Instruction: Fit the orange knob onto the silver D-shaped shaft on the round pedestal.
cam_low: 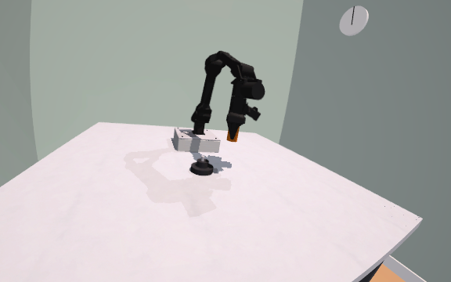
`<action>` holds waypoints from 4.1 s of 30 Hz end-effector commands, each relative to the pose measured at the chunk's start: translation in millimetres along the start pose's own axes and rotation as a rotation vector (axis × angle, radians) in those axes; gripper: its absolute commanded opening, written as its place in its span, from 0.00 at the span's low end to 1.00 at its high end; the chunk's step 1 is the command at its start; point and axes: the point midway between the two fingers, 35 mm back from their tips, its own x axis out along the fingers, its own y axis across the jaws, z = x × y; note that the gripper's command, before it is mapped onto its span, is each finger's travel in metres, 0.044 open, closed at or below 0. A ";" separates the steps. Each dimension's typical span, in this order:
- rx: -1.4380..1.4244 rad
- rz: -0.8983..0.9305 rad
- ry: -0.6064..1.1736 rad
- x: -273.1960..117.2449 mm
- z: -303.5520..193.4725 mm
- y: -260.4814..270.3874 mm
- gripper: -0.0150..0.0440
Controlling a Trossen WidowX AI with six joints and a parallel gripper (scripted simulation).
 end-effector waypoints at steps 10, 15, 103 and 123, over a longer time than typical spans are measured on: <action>0.005 0.003 -0.001 13.5 -30.2 -22.6 0.25; 0.003 0.002 0.001 18.6 -43.6 -30.8 0.25; 1.940 -0.006 0.004 35.9 -92.7 -55.3 0.25; 2.525 -0.008 0.003 35.9 -92.1 -54.8 0.25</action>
